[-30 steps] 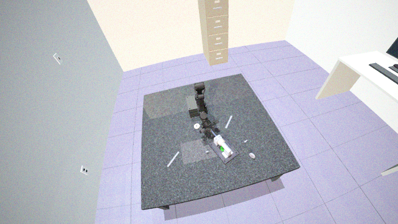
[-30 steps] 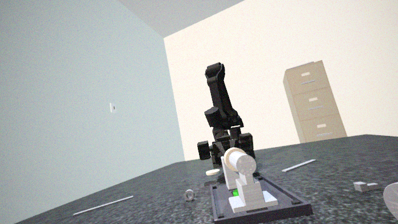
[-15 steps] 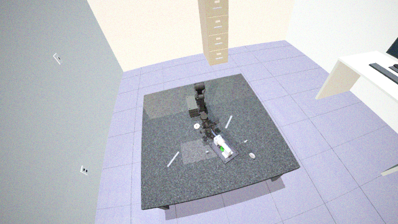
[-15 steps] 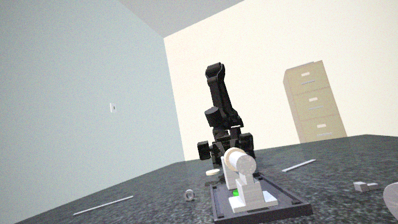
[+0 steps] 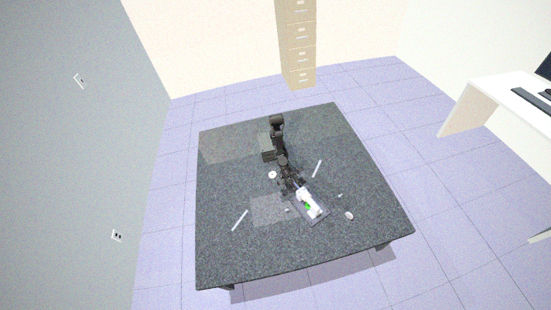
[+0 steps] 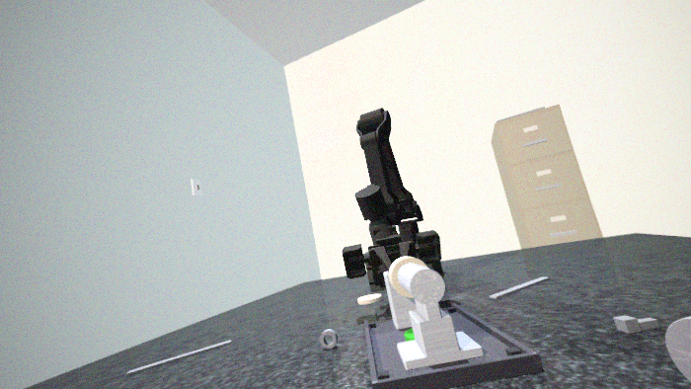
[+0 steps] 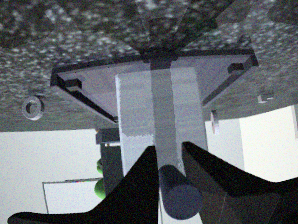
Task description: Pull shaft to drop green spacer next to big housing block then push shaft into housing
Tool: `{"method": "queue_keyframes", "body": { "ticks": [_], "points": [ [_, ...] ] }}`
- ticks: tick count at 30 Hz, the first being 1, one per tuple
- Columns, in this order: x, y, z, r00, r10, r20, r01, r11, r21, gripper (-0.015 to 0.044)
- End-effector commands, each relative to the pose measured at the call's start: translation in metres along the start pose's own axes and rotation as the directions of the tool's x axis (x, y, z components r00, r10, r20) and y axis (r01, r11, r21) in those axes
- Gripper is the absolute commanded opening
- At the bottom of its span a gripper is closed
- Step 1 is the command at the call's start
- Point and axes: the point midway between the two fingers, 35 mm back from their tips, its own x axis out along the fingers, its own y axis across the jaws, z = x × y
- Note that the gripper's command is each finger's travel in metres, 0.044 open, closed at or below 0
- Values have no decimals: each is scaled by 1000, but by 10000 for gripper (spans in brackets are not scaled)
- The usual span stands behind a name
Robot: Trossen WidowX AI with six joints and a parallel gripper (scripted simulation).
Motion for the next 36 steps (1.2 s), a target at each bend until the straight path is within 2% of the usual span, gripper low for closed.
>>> {"method": "queue_keyframes", "body": {
  "ticks": [1,36],
  "points": [
    [2,0,-1,1000,-1,-1,1,1000,2,0],
    [11,-1,-7,1000,-1,-2,1,1000,2,0]
  ]
}}
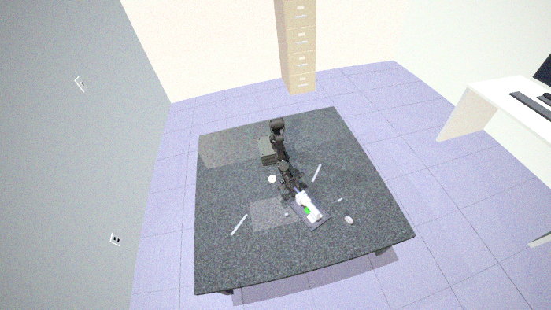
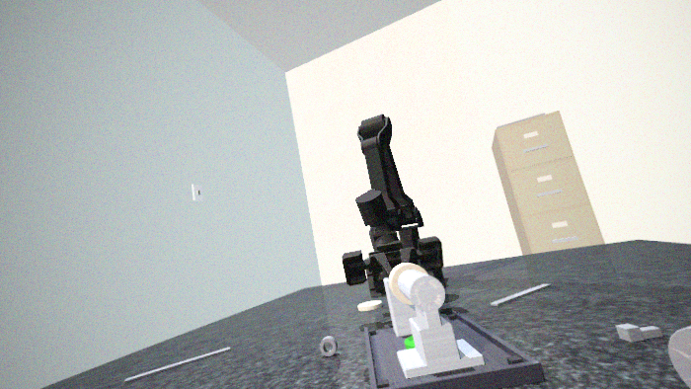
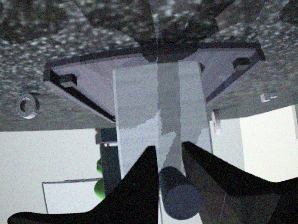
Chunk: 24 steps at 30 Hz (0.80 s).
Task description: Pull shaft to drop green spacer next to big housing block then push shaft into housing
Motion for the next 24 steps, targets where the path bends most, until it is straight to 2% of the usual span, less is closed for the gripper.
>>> {"method": "queue_keyframes", "body": {
  "ticks": [1,24],
  "points": [
    [2,-1,-2,1000,-1,-1,1,1000,2,0],
    [8,-1,-5,1000,-1,-2,1,1000,2,0]
  ]
}}
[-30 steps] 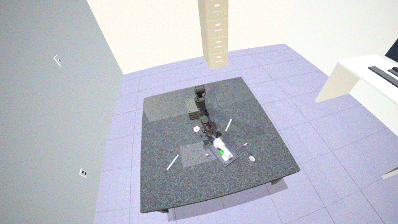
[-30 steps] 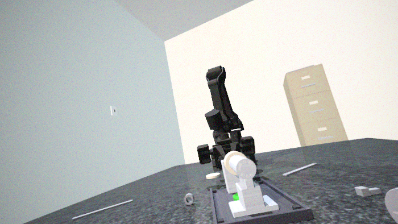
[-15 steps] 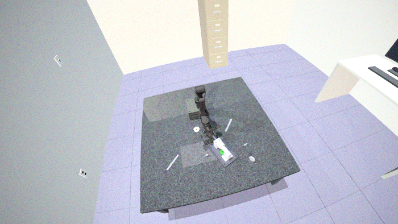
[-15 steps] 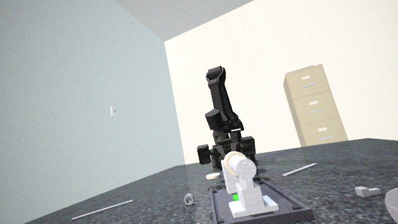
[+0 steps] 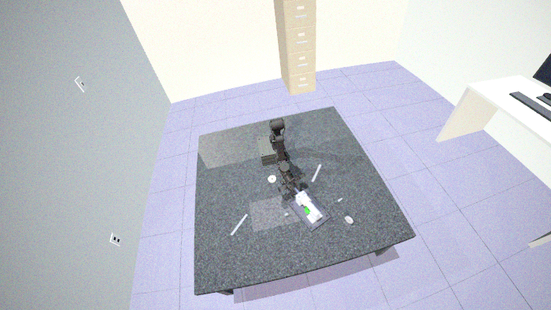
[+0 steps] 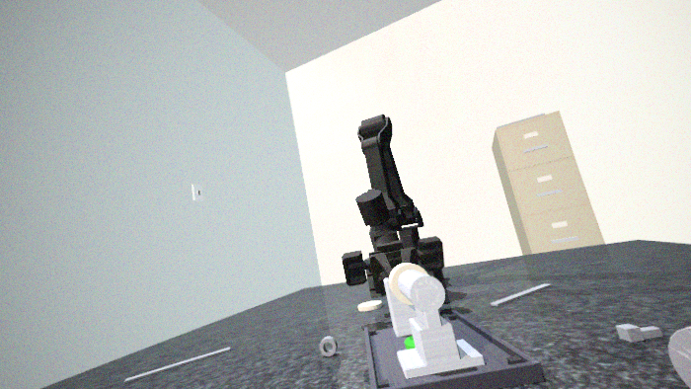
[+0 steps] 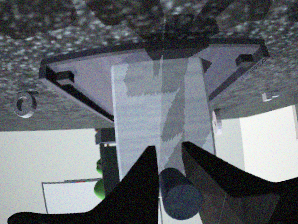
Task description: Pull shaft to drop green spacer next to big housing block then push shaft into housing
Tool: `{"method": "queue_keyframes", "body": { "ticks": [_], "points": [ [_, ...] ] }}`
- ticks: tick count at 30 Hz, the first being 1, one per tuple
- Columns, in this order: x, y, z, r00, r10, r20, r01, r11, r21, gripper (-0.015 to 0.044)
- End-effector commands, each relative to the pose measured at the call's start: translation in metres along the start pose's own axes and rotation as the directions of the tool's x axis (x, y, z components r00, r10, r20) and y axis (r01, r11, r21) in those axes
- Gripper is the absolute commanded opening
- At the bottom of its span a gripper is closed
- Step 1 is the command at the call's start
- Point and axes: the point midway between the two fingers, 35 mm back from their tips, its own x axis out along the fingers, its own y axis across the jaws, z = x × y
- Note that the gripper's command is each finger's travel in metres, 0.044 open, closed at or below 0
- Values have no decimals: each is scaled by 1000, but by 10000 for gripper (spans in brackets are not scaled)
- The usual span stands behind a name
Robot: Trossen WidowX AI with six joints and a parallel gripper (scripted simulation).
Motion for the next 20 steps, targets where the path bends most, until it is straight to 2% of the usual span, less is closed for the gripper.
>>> {"method": "queue_keyframes", "body": {
  "ticks": [1,7,20],
  "points": [
    [3,-1,-2,1000,-1,-1,1,1000,2,0],
    [3,-1,-3,1000,-1,-1,1,1000,2,0],
    [-1,0,0,1000,0,1,0,1000,1,341]
  ]
}}
